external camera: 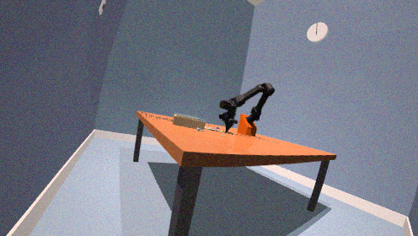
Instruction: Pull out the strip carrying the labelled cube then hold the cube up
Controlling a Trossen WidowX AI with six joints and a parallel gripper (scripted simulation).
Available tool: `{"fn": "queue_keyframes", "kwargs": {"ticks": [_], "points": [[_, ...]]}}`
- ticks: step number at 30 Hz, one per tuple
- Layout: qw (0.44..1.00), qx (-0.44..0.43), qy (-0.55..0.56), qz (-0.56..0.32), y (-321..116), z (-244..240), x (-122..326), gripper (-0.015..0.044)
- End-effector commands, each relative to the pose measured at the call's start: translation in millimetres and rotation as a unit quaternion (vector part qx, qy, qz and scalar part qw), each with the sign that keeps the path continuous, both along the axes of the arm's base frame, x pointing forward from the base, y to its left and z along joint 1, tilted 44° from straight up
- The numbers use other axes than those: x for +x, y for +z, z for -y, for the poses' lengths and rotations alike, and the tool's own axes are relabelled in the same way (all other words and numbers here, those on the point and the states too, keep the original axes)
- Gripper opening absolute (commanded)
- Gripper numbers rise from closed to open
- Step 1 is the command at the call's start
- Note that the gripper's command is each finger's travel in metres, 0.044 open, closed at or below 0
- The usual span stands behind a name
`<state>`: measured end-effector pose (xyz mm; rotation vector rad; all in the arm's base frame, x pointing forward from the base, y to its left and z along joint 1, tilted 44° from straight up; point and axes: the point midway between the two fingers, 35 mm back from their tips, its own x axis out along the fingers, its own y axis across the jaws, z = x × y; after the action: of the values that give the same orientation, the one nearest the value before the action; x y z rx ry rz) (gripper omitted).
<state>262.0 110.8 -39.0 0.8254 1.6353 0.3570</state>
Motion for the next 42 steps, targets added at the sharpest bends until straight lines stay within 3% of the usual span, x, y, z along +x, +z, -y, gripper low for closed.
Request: {"fn": "queue_keyframes", "kwargs": {"ticks": [1,42], "points": [[1.000,0.004,0.007,-0.018,-1,-7,-17,0.0000],[1.000,0.005,0.007,-0.019,7,-13,-50,0.0000]]}}
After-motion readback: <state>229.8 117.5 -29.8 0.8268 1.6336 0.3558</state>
